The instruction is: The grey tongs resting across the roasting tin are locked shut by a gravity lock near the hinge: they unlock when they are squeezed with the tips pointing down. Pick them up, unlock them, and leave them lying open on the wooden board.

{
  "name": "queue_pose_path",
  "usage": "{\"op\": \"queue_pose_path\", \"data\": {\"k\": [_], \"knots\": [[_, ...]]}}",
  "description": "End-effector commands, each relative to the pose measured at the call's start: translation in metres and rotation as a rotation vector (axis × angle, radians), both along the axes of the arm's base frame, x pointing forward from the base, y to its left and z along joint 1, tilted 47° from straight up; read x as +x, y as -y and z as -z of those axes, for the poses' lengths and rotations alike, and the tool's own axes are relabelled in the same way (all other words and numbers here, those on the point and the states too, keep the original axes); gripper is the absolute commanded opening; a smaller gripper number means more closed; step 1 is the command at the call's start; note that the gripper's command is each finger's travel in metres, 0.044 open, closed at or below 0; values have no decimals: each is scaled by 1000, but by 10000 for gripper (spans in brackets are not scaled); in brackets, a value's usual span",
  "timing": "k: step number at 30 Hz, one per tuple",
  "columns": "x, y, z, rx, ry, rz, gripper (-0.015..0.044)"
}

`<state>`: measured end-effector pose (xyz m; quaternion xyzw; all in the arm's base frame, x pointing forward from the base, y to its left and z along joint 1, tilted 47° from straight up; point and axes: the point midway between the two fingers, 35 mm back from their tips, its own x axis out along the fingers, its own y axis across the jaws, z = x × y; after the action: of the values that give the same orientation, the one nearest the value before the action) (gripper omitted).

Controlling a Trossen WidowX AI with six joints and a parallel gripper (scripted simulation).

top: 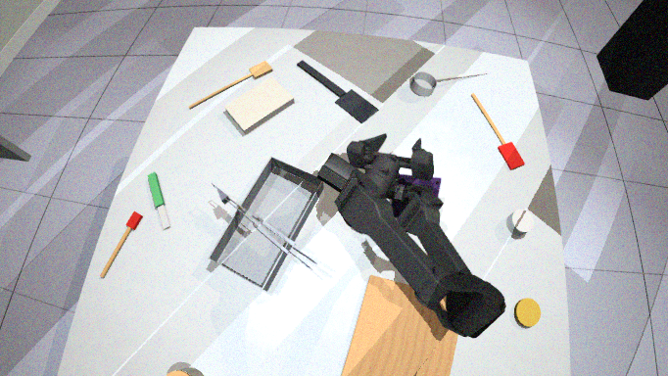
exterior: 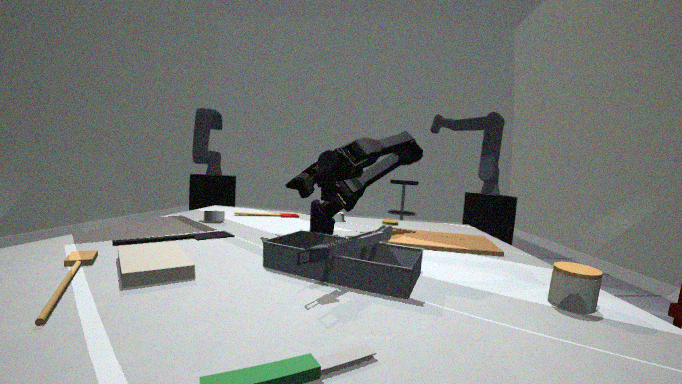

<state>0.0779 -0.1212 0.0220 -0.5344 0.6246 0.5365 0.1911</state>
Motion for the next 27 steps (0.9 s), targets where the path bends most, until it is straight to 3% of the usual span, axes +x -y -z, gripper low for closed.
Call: {"op": "queue_pose_path", "data": {"k": [1,8,16,22,27], "knots": [[2,-1,0,3,9,12,426],[39,-16,-4,68,186,281,440],[129,-64,-26,228,390,991,440],[194,-107,-53,315,321,1555,440],[233,-137,-74,311,145,1930,440]]}}
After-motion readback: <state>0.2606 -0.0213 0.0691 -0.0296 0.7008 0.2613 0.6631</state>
